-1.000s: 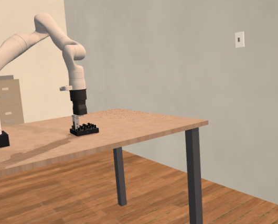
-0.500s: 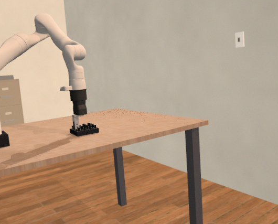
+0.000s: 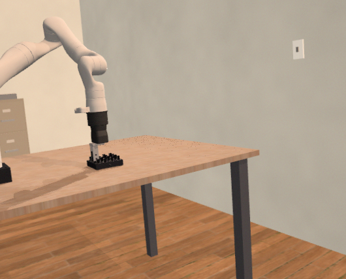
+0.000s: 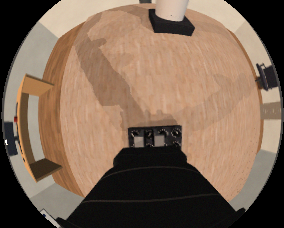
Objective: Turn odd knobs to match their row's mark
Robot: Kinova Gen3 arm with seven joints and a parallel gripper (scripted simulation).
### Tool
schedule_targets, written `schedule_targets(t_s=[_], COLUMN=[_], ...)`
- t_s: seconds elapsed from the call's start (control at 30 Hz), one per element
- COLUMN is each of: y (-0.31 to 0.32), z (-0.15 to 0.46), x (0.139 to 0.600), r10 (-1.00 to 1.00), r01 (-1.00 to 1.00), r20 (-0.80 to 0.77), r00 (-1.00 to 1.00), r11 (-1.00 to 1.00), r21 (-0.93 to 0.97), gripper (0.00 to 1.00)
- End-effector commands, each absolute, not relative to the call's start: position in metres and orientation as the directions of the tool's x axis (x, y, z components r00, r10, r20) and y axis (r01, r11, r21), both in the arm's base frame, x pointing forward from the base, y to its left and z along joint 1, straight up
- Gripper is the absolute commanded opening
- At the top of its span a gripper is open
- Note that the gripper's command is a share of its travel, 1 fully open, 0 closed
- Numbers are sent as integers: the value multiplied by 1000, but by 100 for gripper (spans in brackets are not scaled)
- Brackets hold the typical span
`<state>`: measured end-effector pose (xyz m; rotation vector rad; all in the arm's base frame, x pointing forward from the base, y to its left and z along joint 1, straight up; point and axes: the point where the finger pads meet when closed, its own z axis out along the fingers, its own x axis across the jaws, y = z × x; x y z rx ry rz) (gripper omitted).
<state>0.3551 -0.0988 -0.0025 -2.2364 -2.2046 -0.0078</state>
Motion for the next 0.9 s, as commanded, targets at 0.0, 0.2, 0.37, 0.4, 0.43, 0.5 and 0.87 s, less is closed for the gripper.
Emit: schedule_targets(t_s=[0.0,0.2,0.37,0.4,0.43,0.5,0.87], y=[-99,-99,-99,-99,-99,-99,-99], z=[-2,-2,-2,-2,-2,-2,2], x=[355,355,355,355,355,355,355], r10=[1000,1000,1000,1000,1000,1000,1000], r01=[1000,1000,1000,1000,1000,1000,1000], r20=[4,4,4,4,4,4,4], r00=[15,15,15,15,15,15,15], r11=[-15,-15,-15,-15,-15,-15,-15], r21=[3,3,3,3,3,3,3], gripper=[46,46,46,46,46,46,46])
